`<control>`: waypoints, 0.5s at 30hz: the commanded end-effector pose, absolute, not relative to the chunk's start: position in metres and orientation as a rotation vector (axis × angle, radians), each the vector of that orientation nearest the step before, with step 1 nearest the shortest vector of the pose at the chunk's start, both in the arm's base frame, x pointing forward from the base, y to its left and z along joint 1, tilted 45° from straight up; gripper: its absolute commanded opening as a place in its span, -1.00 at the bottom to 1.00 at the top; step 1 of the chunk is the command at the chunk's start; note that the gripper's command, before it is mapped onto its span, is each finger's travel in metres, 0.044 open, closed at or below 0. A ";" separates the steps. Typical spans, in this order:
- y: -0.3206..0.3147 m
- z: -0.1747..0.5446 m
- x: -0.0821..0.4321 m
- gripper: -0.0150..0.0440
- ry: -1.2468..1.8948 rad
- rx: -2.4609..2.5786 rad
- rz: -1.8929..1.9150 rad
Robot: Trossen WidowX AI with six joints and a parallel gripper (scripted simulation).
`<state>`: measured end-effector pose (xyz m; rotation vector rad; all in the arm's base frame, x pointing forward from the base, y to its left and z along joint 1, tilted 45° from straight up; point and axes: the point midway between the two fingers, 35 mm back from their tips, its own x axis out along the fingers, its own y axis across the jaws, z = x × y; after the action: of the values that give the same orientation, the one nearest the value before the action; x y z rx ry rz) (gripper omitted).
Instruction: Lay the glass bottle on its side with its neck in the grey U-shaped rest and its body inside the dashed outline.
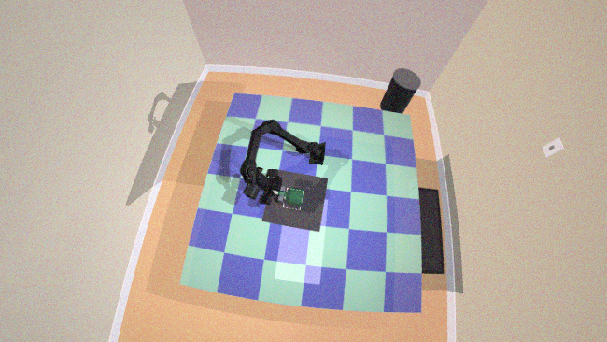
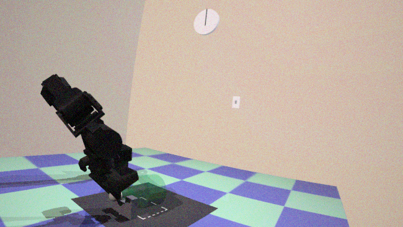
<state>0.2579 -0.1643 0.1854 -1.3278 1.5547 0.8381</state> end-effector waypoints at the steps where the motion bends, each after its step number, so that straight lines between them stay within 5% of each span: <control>1: -0.164 0.183 0.259 -0.13 1.552 -1.327 0.840; 15: -0.165 0.181 0.259 -0.13 1.560 -1.331 0.834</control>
<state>0.2577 -0.1663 0.1840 -1.3326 1.5638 0.8306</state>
